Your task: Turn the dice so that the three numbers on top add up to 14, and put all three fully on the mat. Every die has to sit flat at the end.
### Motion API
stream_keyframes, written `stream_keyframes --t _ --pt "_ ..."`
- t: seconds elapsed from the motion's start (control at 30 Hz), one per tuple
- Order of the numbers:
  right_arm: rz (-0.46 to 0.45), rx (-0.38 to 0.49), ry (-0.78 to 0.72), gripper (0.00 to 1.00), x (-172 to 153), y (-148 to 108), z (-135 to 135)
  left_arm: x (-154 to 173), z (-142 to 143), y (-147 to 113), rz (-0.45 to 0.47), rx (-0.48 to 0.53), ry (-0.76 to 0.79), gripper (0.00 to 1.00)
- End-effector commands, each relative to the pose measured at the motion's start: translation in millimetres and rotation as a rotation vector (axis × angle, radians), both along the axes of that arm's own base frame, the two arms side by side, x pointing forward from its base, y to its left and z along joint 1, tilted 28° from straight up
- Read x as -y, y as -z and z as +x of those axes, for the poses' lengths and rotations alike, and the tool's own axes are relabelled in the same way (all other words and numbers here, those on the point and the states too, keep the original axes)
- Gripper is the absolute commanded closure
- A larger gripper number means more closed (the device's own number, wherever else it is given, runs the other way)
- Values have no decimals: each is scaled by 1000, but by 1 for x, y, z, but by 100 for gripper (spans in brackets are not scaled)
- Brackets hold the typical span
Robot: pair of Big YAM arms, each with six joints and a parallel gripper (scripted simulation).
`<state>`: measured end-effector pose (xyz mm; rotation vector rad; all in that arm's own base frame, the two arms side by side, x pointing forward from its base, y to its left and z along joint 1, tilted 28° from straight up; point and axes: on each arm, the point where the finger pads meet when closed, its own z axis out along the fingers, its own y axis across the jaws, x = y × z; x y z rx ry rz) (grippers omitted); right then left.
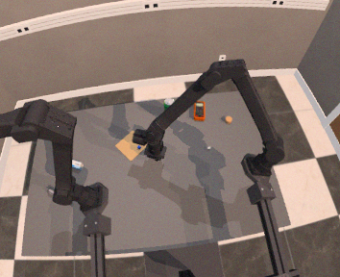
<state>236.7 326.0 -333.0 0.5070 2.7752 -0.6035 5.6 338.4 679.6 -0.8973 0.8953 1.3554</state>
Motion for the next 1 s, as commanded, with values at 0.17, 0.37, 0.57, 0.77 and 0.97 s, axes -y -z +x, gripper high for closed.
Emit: stream_keyframes --t 0.17,0.37,0.57,0.77,0.97 --pt "24 12 2 70 -8 14 12 17 -3 -17 54 -12 -9 0" --pt "25 13 -10 70 -13 11 8 17 -3 -17 54 -12 -9 0" --pt "19 10 -10 70 -9 12 6 17 -3 -17 54 -12 -9 0" --pt "19 10 -10 70 -9 12 6 17 -3 -17 54 -12 -9 0" --pt "19 10 -10 70 -9 12 6 17 -3 -17 54 -12 -9 0"
